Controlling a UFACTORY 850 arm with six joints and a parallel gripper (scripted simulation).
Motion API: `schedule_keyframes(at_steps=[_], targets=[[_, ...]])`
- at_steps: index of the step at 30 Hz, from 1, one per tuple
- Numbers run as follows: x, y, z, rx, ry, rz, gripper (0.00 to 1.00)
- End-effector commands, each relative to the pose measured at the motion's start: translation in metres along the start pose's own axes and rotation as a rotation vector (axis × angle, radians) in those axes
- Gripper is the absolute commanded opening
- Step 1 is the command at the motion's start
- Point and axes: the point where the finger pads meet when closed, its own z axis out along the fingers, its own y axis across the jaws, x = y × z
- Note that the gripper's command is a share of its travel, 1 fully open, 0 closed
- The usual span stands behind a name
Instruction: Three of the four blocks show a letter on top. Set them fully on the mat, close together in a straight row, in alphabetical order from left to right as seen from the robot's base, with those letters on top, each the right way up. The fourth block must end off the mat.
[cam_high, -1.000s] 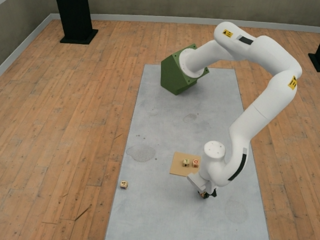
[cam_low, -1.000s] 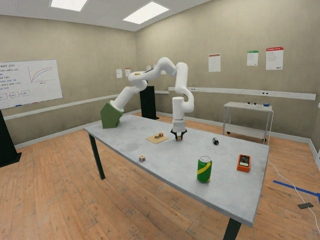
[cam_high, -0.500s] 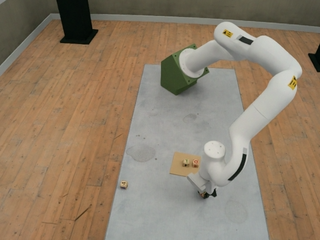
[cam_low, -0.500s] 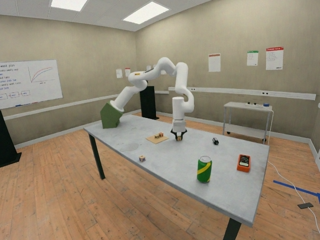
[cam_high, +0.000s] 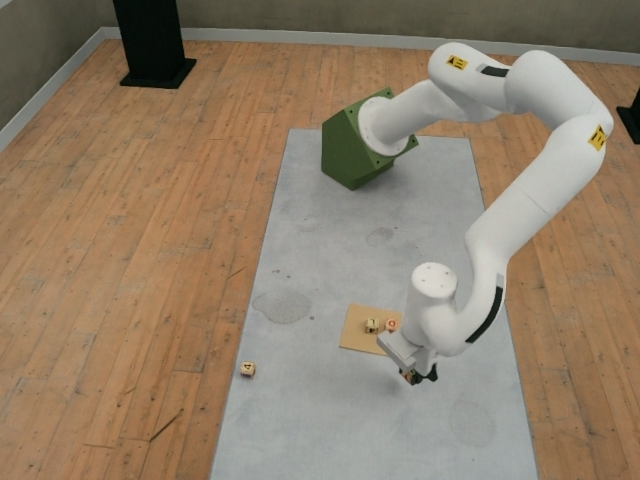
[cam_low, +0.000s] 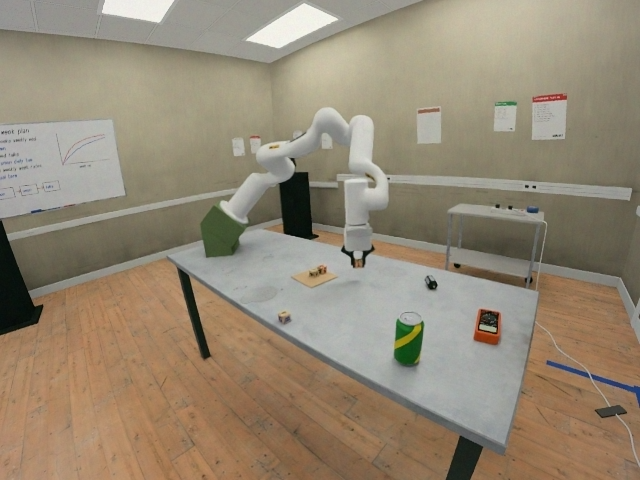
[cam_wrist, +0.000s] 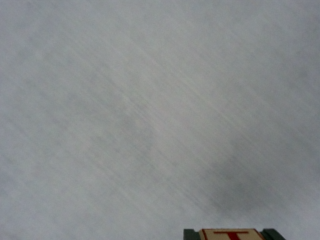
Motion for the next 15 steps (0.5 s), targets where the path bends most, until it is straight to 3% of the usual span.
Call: schedule_keyframes(at_steps=[1, 6, 15], targets=[[0.000, 0.000, -0.021, 0.000, -0.001, 0.001, 0.28], [0.000, 0.000, -0.042, 0.000, -0.001, 0.000, 0.28], [0.000, 0.000, -0.043, 0.000, -0.001, 0.000, 0.28]])
